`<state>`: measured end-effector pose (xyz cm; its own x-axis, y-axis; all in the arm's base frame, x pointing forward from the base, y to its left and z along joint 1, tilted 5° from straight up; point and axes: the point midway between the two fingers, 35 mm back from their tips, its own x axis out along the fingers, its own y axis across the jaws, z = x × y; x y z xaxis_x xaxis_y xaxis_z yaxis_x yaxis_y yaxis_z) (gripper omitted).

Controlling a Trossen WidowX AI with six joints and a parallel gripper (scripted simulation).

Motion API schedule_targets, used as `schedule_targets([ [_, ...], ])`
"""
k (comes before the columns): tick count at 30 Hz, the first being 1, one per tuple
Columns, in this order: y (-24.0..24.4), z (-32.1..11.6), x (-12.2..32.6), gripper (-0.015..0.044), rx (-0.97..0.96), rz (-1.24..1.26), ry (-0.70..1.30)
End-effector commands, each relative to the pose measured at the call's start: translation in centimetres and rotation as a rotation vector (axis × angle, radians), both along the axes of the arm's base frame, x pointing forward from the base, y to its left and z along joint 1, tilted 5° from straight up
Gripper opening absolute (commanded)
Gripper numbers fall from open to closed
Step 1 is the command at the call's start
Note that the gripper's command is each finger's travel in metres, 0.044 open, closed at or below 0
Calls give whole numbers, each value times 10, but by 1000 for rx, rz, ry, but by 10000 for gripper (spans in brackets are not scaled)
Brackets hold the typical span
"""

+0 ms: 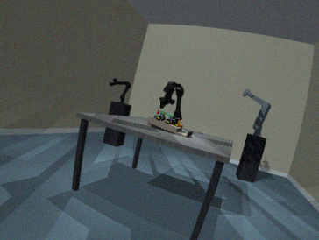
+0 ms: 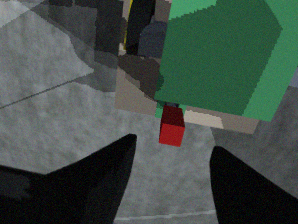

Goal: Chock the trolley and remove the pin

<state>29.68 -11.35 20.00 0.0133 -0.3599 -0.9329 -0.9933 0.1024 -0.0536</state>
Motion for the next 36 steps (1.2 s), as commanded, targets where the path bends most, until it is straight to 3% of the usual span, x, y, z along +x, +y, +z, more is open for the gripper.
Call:
schedule_targets([
  [1,-5,4,-1,190,-12,-43,-16],
  [36,-21,-34,1,190,-13,-43,-16],
])
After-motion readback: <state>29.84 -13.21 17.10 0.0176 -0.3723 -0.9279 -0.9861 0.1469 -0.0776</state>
